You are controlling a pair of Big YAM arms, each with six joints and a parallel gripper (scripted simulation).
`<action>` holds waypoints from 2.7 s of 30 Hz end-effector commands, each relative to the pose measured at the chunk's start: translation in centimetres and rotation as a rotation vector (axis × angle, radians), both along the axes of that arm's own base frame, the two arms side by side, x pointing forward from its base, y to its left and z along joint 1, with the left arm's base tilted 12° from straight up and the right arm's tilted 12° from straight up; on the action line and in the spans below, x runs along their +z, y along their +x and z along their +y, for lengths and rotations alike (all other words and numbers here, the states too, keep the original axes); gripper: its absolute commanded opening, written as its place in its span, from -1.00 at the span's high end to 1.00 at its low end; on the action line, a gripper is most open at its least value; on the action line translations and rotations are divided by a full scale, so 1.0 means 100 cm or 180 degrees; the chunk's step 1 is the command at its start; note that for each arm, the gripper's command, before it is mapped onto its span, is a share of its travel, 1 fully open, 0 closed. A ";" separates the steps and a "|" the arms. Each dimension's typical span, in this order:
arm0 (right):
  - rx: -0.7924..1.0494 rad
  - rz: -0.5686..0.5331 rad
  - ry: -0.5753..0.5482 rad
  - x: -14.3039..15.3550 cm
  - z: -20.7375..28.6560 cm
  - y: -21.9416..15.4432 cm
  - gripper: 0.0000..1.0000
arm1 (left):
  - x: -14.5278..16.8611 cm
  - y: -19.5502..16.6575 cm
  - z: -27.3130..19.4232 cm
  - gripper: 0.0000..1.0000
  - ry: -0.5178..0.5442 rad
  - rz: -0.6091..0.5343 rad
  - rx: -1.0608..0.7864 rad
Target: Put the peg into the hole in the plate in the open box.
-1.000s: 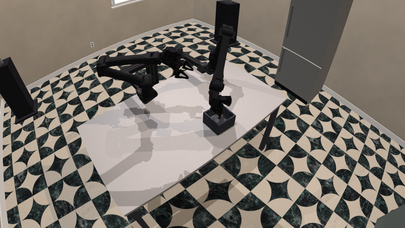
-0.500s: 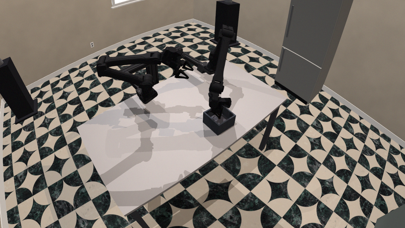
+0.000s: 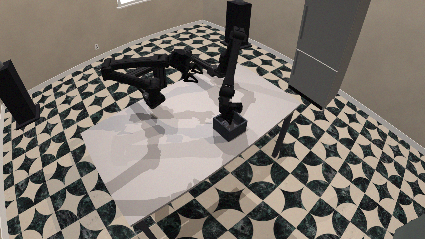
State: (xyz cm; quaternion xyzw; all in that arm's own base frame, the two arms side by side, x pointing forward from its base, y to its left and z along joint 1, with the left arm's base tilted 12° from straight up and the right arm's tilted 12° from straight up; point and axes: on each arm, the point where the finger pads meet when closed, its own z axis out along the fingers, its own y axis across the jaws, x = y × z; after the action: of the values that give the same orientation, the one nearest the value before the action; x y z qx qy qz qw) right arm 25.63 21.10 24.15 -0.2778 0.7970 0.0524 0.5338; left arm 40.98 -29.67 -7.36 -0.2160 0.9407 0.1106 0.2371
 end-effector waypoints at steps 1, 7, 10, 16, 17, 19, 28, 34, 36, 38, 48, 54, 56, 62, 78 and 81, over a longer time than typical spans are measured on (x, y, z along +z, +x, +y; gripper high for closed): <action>-0.0011 -0.0076 0.0107 0.024 0.005 0.005 -1.00 | 0.011 0.013 -0.010 0.85 -0.0076 -0.0091 0.0055; -0.0011 -0.0076 0.0107 0.024 0.005 0.005 -1.00 | 0.019 0.007 -0.003 0.25 -0.0094 -0.0113 0.0042; -0.0011 -0.0076 0.0107 0.024 0.005 0.005 -1.00 | 0.029 0.007 -0.003 0.25 -0.0145 -0.0174 0.0022; -0.0011 -0.0076 0.0107 0.024 0.005 0.005 -1.00 | 0.058 0.010 -0.024 0.25 -0.0250 -0.0271 0.0008; -0.0011 -0.0076 0.0107 0.024 0.005 0.005 -1.00 | 0.058 0.010 -0.024 0.25 -0.0250 -0.0271 0.0008; -0.0011 -0.0076 0.0107 0.024 0.005 0.005 -1.00 | 0.055 0.005 -0.025 0.03 -0.0212 -0.0223 0.0008; -0.0011 -0.0076 0.0107 0.024 0.005 0.005 -1.00 | 0.059 0.009 -0.011 -1.00 0.0009 -0.0046 -0.1178; -0.0011 -0.0076 0.0107 0.024 0.005 0.005 -1.00 | 0.060 0.009 -0.013 -1.00 0.0050 -0.0058 -0.1774; -0.0011 -0.0076 0.0107 0.024 0.005 0.005 -1.00 | 0.061 0.009 -0.013 -1.00 0.0112 -0.0069 -0.2099; -0.0011 -0.0076 0.0107 0.024 0.005 0.005 -1.00 | 0.061 0.008 -0.013 -1.00 0.0161 -0.0102 -0.2448; -0.0011 -0.0076 0.0107 0.024 0.005 0.005 -1.00 | 0.061 0.000 -0.005 -1.00 0.0376 -0.0351 -0.3605; -0.0011 -0.0076 0.0107 0.024 0.005 0.005 -1.00 | 0.051 -0.005 -0.002 -1.00 0.0343 -0.0337 -0.3663; -0.0011 -0.0076 0.0107 0.024 0.005 0.005 -1.00 | 0.057 0.001 -0.008 -1.00 0.0302 -0.0397 -0.3628; -0.0011 -0.0076 0.0107 0.024 0.005 0.005 -1.00 | 0.059 0.001 -0.011 -1.00 0.0293 -0.0414 -0.3632; -0.0011 -0.0076 0.0107 0.024 0.005 0.005 -1.00 | 0.057 -0.002 -0.013 -1.00 0.0300 -0.0385 -0.3654; -0.0011 -0.0076 0.0107 0.024 0.005 0.005 -1.00 | 0.057 -0.002 -0.013 -1.00 0.0300 -0.0385 -0.3654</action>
State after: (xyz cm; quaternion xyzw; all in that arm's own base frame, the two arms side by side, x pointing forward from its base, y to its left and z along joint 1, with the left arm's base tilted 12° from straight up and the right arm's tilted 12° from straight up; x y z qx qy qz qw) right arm 25.63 21.10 24.15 -0.2778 0.7970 0.0524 0.5338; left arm 39.64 -29.93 -2.92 0.3328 0.8938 0.0007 0.3007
